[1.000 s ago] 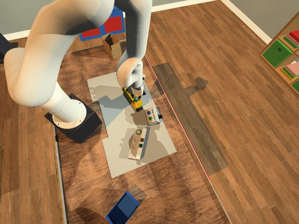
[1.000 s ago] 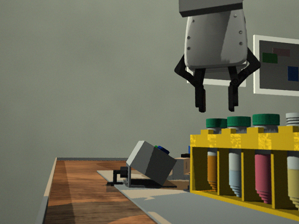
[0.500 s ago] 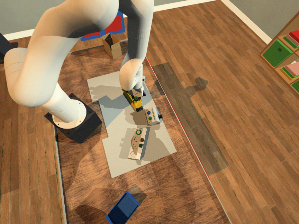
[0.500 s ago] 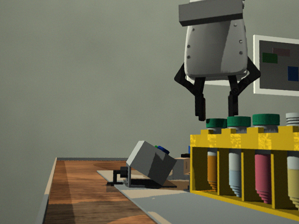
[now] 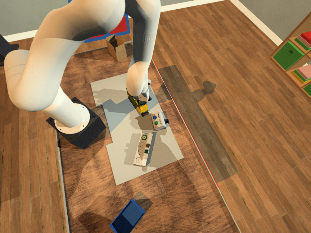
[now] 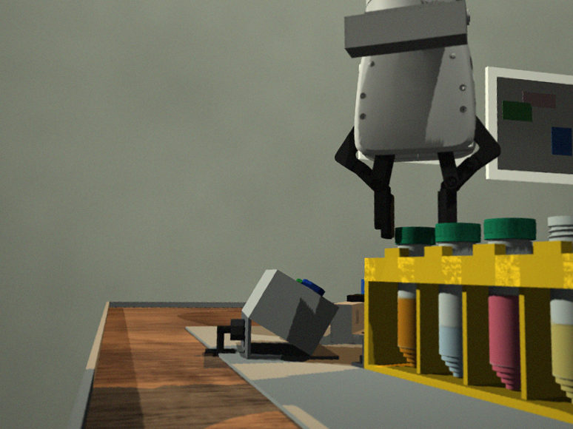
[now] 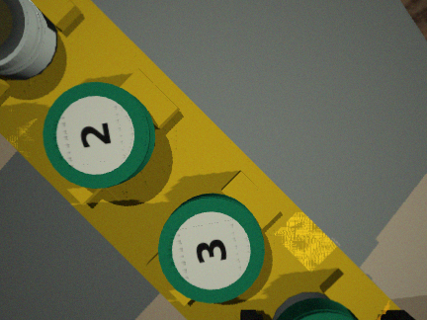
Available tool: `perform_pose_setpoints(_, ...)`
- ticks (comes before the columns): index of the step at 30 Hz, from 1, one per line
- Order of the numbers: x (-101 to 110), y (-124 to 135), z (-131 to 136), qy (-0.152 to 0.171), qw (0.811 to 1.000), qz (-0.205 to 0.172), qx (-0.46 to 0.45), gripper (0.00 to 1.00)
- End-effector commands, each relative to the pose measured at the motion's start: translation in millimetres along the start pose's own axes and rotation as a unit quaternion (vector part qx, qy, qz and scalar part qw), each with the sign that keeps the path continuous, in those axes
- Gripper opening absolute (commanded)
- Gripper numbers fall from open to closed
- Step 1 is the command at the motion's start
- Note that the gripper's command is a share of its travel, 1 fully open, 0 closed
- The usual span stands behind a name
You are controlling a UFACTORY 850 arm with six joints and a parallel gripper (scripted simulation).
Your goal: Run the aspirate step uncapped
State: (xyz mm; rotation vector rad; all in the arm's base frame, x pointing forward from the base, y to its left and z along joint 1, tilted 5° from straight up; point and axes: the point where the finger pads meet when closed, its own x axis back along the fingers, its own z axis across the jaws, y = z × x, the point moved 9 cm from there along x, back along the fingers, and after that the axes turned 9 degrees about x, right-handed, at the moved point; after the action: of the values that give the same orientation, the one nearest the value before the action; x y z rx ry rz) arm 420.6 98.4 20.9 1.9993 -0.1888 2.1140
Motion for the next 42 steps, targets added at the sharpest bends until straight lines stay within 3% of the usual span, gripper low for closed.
perform_pose_setpoints(1,-1.9,1.0,-0.3,0.004,1.000,0.006,0.000,0.46)
perform_pose_setpoints(9,-3.4,0.9,-0.3,0.004,1.000,0.006,0.000,0.46)
perform_pose_setpoints(10,-3.4,1.0,-0.3,0.004,1.000,0.006,0.000,0.00)
perform_pose_setpoints(24,-3.4,1.0,-0.3,0.004,1.000,0.006,0.000,0.00)
perform_pose_setpoints(29,-3.4,1.0,-0.4,0.005,0.992,0.006,0.124,0.00)
perform_pose_setpoints(31,-3.4,1.0,-0.4,0.005,0.992,0.006,0.124,0.00)
perform_pose_setpoints(36,-3.2,1.0,-0.4,0.006,0.969,0.005,0.247,0.00)
perform_pose_setpoints(42,-3.1,1.1,-0.4,0.007,0.922,0.005,0.386,0.00)
